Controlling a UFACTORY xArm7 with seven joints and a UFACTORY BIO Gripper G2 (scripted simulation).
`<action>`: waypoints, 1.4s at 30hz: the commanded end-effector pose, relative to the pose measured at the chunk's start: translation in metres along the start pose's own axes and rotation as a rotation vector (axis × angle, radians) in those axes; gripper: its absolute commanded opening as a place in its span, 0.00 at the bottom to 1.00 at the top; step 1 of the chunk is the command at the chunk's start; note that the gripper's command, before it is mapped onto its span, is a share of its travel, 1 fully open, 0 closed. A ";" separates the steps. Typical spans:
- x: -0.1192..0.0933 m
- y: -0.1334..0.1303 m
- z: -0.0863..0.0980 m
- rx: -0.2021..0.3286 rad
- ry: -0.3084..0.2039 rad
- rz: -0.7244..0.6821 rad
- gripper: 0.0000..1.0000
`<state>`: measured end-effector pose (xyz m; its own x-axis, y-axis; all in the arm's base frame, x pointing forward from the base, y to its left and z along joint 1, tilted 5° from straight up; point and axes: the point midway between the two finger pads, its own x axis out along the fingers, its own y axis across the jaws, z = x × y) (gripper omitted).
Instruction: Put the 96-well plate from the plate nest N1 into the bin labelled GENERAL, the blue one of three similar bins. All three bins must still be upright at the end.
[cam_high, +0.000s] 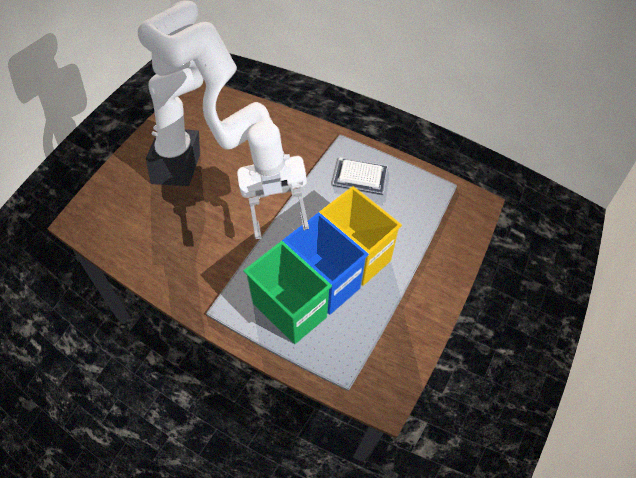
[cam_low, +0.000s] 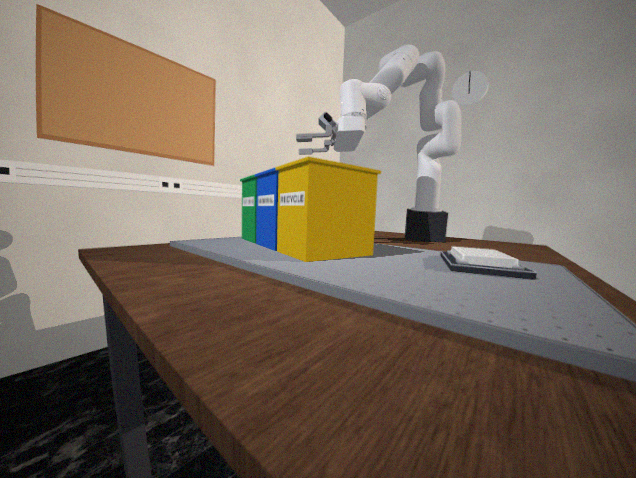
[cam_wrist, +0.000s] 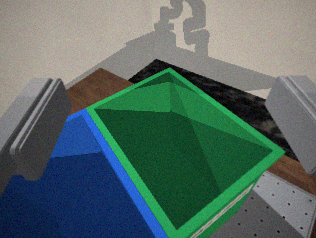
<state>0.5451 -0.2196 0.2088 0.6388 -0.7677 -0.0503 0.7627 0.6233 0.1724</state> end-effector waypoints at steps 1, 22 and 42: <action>-0.013 0.015 0.002 -0.015 -0.014 0.125 0.37; -0.082 0.068 -0.004 -0.063 -0.032 0.461 0.37; -0.161 0.101 -0.016 -0.111 -0.040 0.855 0.37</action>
<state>0.5260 -0.0436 0.2173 0.9897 -0.1213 0.0766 0.1174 0.9916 0.0536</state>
